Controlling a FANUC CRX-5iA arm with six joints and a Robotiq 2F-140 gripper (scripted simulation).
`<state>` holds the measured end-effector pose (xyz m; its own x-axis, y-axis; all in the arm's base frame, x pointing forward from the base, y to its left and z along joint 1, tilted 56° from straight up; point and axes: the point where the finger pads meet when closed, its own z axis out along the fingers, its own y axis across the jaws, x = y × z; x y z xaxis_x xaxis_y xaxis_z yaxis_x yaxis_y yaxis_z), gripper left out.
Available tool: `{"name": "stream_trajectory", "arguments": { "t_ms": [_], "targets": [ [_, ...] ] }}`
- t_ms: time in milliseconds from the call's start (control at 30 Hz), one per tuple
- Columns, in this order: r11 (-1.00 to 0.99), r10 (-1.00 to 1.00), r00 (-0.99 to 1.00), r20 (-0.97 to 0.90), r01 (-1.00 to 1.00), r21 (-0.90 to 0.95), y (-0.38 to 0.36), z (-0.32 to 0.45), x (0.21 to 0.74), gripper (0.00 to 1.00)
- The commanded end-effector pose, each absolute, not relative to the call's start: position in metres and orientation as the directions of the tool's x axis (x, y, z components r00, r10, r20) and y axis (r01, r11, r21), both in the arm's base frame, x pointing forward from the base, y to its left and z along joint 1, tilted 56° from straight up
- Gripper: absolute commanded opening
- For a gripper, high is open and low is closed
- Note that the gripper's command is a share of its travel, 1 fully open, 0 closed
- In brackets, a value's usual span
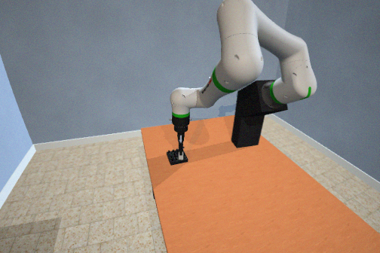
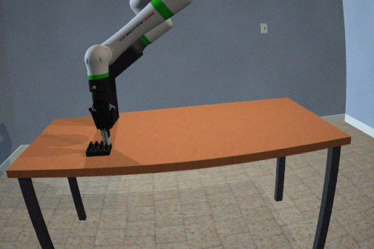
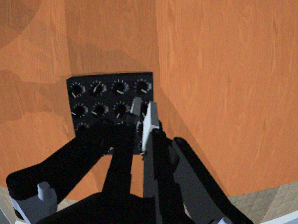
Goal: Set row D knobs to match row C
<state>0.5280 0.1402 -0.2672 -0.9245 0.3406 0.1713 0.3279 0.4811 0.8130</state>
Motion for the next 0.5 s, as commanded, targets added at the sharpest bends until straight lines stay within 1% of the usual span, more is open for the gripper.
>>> {"name": "stream_trajectory", "arguments": {
  "t_ms": [0,467],
  "targets": [
    [0.466,0.362,-0.909,0.207,0.369,0.804,0.1399,-0.2672,0.5281,0.05],
    [0.365,0.463,-0.793,0.395,0.577,0.730,0.1399,-0.2672,0.5281,0.05]
  ]
}}
